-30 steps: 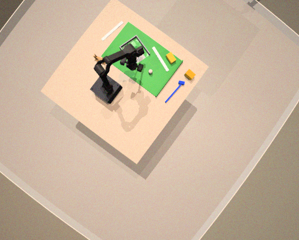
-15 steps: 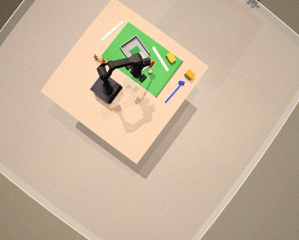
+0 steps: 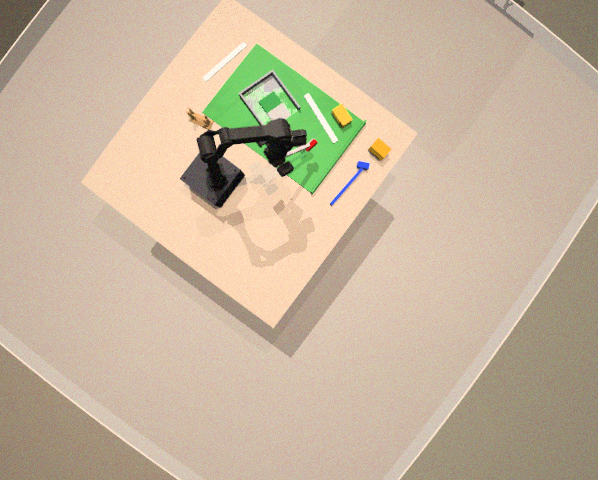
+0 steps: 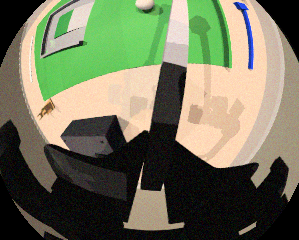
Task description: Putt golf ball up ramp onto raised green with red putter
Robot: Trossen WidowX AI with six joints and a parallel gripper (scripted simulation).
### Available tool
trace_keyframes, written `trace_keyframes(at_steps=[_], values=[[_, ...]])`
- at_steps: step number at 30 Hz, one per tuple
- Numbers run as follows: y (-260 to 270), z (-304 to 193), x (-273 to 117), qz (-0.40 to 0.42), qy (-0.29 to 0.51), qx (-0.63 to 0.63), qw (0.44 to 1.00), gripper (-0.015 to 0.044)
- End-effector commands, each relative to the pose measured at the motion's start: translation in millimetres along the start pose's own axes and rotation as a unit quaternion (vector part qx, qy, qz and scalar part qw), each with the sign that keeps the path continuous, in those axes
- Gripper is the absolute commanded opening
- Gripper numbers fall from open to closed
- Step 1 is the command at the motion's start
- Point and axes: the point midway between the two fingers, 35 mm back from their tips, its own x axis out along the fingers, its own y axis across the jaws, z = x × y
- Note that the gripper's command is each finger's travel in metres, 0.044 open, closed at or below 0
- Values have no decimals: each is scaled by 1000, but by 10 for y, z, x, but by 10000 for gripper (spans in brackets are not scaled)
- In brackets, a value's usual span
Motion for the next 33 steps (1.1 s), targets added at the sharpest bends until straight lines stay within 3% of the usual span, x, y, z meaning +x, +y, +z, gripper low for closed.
trace_keyframes(at_steps=[1, 8, 33], values=[[-18, 27, 89, -2, 0, 5, 1000, 0], [-17, 89, 347, -2, 0, 5, 1000, 0], [-9, 153, 616, 1, 1, 2, 1000, 0]])
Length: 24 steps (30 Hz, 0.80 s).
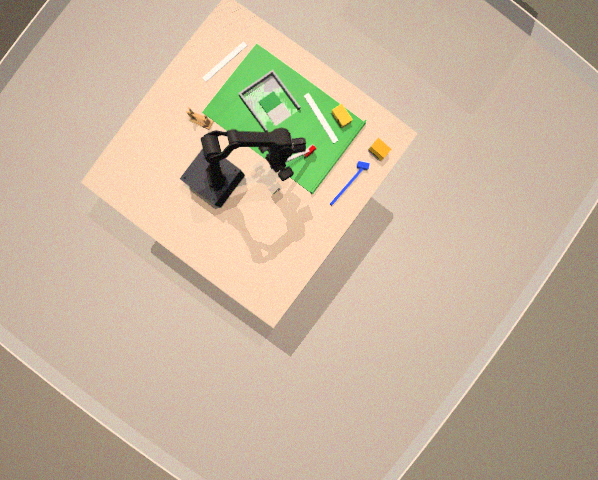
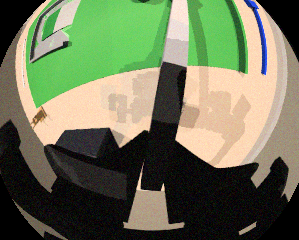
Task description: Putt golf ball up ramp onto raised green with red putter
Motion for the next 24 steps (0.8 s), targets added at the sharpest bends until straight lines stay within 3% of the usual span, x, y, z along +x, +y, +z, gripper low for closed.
trace_keyframes(at_steps=[1, 24], values=[[-1, 0, -7, 0, 0, 0, 1000, 0], [-284, -9, 30, 0, 1, 6, 1000, 0]])
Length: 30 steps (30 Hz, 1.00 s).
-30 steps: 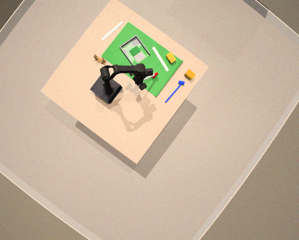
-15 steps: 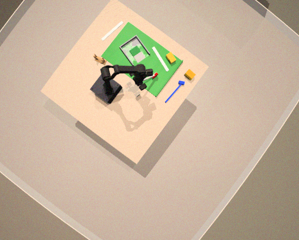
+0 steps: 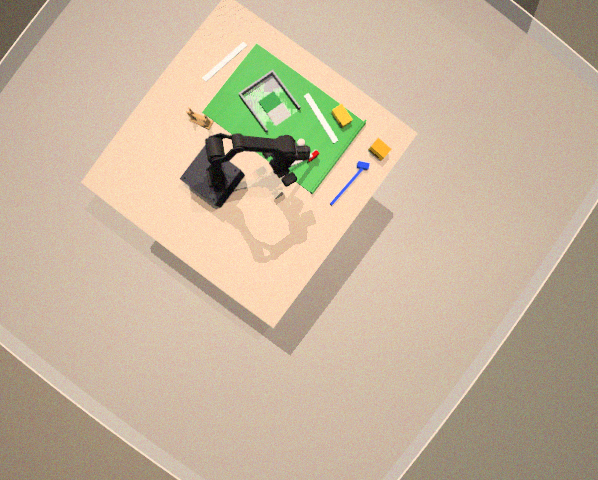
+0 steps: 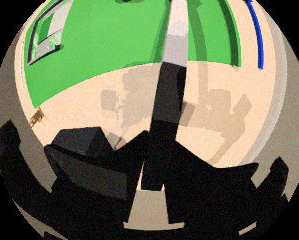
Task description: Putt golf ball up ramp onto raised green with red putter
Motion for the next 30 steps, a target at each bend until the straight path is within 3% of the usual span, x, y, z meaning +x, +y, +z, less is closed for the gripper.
trace_keyframes(at_steps=[1, 4, 14, 21, 30], values=[[1, -2, 0, 0, 0, 0, 1000, 0], [91, 20, -5, 0, -1, 0, 1000, 0], [1342, 14, -6, 2, -3, -4, 1000, 0], [1362, -5, -90, 2, -3, -4, 1000, 0], [1359, -132, -550, 2, -3, -4, 1000, 0]])
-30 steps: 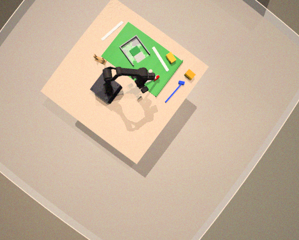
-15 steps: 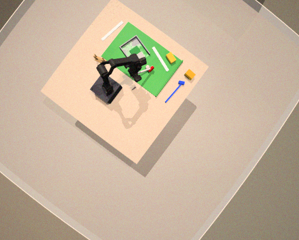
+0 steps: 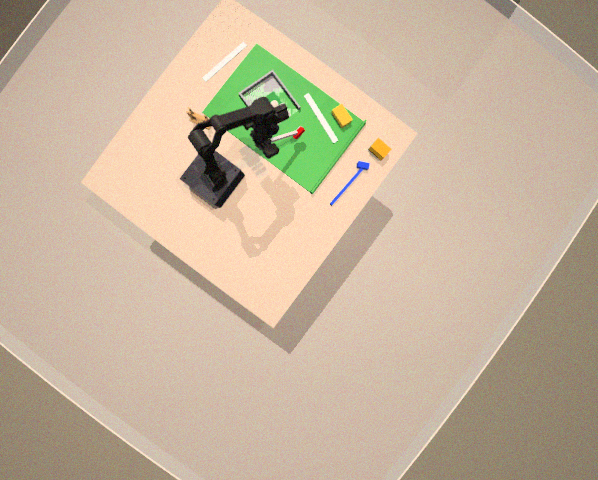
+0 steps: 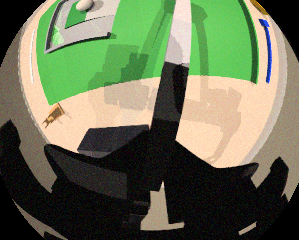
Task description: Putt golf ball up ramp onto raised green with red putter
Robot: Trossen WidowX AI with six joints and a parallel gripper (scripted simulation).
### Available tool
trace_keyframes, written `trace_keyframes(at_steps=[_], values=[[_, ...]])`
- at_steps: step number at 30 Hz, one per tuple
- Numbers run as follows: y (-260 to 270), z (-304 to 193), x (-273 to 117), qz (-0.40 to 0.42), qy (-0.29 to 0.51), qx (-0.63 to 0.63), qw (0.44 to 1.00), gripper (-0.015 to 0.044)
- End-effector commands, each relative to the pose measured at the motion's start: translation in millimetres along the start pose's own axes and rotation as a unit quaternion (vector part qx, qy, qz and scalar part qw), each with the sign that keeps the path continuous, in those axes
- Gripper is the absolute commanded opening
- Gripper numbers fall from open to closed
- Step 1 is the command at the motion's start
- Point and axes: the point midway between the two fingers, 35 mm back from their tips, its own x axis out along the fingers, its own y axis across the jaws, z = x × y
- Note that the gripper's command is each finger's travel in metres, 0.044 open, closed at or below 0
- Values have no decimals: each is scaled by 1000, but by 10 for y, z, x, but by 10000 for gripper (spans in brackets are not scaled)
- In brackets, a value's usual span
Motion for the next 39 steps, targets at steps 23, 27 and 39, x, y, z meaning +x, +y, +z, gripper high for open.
trace_keyframes(at_steps=[23, 27, 39], values=[[0, -39, -158, 0, -6, 0, 1000, 0], [0, -39, -158, 0, -6, 0, 1000, 0], [0, -39, -158, 0, -6, 0, 1000, 0]])
